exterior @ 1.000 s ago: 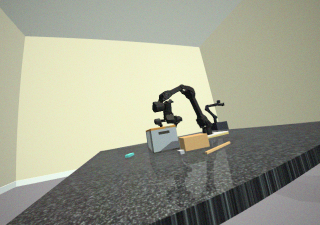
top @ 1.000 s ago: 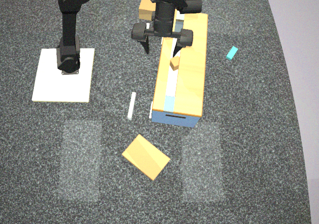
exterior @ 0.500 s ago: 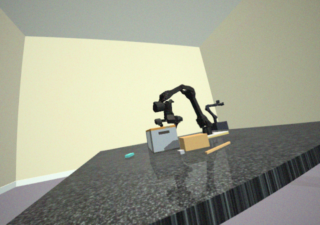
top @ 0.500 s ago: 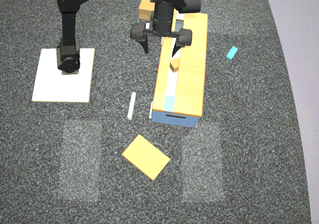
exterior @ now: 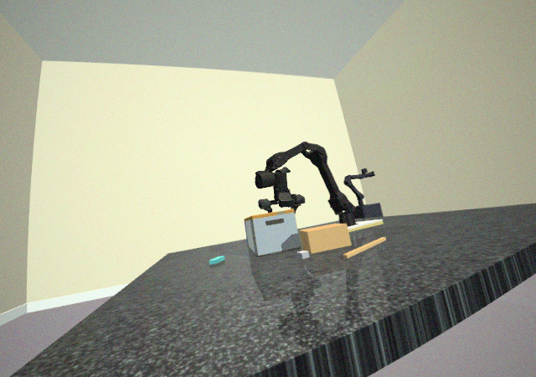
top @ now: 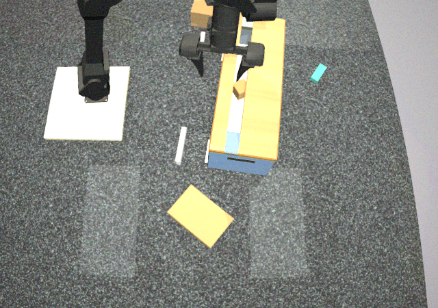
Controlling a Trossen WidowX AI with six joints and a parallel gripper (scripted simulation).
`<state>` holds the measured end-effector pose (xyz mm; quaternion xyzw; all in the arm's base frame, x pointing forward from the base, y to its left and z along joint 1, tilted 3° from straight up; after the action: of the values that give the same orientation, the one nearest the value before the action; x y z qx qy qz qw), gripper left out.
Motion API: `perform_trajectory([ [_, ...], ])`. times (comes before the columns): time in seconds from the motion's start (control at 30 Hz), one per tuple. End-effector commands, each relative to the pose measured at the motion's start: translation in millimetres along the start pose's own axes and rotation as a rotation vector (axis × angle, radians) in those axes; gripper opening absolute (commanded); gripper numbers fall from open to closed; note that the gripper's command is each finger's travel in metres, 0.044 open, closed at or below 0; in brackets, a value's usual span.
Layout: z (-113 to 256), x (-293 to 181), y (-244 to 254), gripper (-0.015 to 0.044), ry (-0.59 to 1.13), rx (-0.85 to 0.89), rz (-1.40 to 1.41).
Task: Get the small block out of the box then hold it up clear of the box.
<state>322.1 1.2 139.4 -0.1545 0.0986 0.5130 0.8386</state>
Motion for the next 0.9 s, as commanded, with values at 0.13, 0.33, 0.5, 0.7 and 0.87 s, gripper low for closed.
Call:
perform_trajectory([
  [0.13, -3, -9, -1, 0.04, 0.006, -0.001, 0.003],
  [0.33, -5, -14, -2, 0.04, 0.006, -0.001, 0.003],
  [0.5, -7, -19, -4, 0.04, 0.006, -0.001, 0.003],
  [0.7, -7, -17, -4, 0.04, 0.006, -0.001, 0.003],
  [0.87, -4, -9, -2, 0.04, 0.006, -0.001, 0.003],
])
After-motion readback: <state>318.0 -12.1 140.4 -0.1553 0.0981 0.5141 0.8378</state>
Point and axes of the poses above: the point midway between the two fingers, 35 mm back from their tips, its own z axis back along the fingers, its own y axis across the jaws, x = y × z, the point moved 2 cm from there along z, back along the fingers, and after that the axes turned 15 degrees about -z, right-handed, at the moved point
